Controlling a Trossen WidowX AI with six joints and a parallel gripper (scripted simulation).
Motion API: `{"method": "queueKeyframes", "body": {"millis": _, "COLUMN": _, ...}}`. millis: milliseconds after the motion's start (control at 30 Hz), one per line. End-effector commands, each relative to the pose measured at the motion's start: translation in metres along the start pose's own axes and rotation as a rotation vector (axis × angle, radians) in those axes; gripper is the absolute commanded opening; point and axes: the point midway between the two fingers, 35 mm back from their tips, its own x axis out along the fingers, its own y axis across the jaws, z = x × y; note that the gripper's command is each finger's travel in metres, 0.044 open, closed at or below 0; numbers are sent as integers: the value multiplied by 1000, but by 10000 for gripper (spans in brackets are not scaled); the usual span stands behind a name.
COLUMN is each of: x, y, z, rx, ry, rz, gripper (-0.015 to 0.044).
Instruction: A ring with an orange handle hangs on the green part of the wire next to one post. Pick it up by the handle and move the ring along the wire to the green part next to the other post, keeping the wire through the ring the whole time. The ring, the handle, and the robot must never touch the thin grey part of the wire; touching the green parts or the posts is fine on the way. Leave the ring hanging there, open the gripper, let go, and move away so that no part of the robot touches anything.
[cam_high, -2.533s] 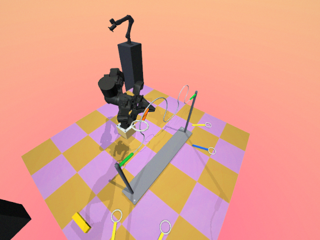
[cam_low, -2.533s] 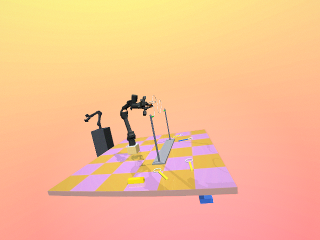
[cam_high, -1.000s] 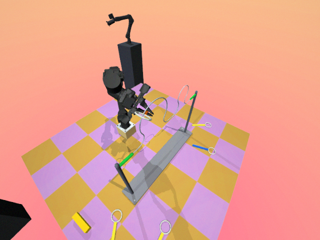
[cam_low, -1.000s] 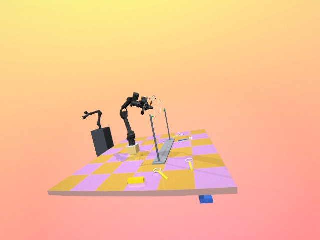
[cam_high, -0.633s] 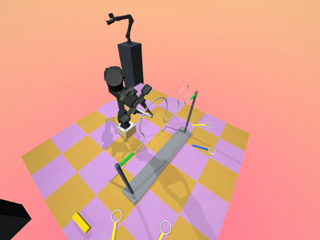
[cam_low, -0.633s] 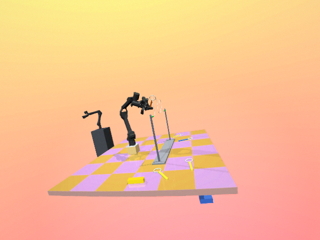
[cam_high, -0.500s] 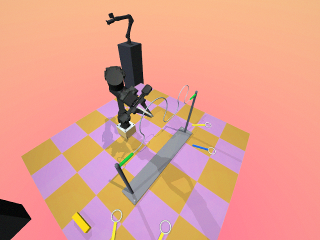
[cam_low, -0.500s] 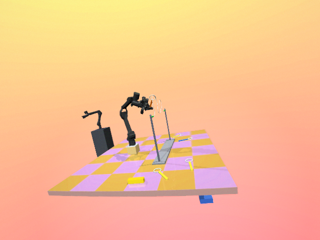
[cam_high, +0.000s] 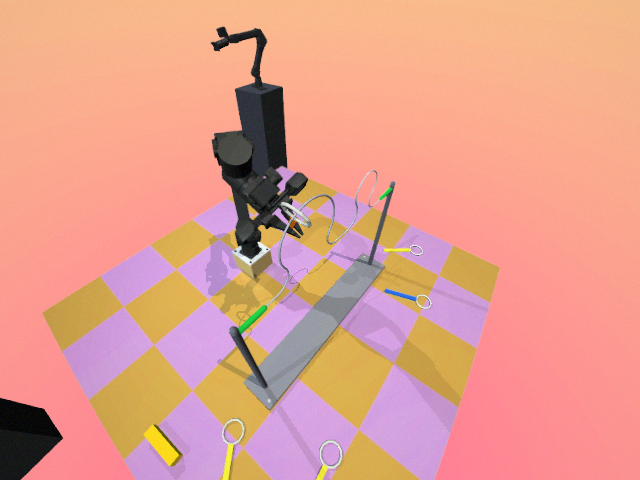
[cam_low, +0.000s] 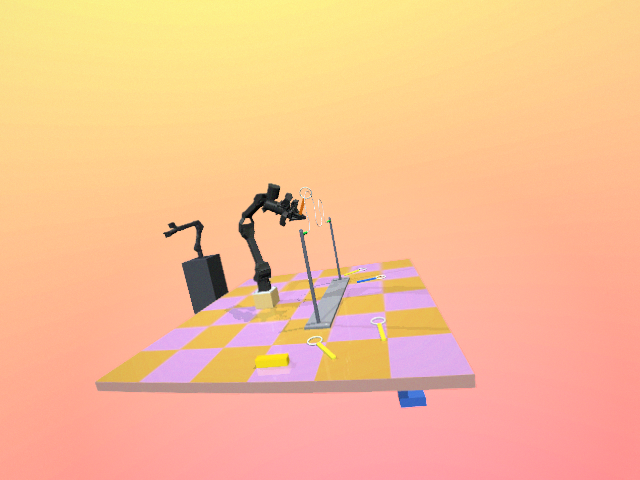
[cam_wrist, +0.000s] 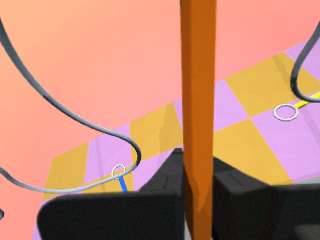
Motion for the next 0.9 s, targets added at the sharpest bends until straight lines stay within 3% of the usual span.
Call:
{"method": "queueKeyframes", "body": {"millis": 0, "x": 0, "y": -2, "z": 0, "rx": -53, "ry": -10, "rz": -29, "gripper": -150}}
{"method": "queueKeyframes", "body": {"millis": 867, "x": 0, "y": -12, "z": 2, "rx": -336, "ry": -50, "rz": -196, "gripper": -150}}
